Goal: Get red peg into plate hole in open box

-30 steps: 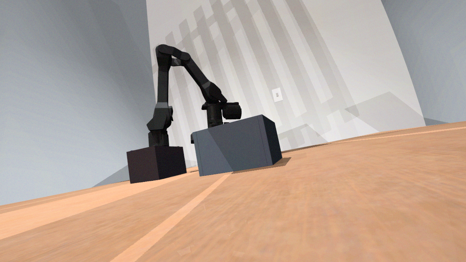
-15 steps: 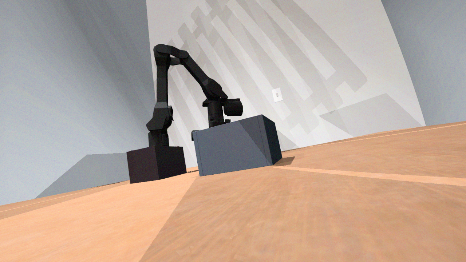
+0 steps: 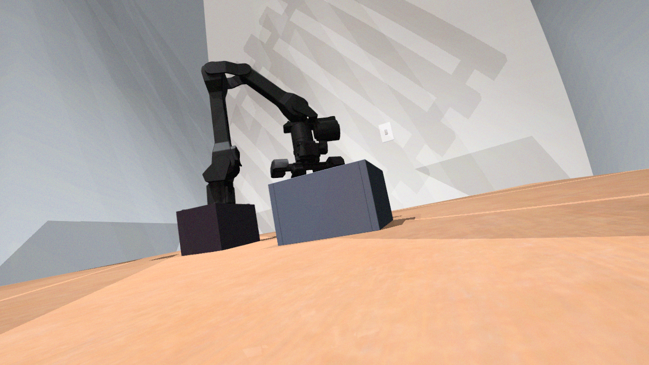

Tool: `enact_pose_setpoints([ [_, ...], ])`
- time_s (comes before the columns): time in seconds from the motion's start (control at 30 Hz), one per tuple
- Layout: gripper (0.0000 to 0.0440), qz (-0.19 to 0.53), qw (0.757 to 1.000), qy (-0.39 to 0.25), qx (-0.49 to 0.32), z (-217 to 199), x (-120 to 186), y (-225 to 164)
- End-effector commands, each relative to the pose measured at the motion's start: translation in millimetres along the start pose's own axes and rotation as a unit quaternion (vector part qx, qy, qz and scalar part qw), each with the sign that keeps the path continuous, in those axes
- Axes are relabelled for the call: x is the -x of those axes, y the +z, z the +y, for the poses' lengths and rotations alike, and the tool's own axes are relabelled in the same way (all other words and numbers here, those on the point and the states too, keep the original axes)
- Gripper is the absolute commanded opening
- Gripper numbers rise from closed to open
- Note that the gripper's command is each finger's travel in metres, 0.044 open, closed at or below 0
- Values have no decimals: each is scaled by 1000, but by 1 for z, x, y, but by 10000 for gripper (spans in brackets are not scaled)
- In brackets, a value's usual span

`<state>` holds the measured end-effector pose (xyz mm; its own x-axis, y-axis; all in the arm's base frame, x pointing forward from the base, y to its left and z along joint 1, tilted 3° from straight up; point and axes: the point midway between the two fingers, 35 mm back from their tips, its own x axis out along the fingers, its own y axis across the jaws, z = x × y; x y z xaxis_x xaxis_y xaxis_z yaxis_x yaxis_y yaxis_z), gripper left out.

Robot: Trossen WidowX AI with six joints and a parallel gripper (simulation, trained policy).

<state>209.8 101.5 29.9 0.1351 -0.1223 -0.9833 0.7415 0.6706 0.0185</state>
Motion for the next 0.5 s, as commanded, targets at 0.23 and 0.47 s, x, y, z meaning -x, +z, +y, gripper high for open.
enact_pose_setpoints([
  [0.23,0,-35,999,15,5,14,32,39],
  [0.47,0,-48,999,14,-6,16,42,70],
])
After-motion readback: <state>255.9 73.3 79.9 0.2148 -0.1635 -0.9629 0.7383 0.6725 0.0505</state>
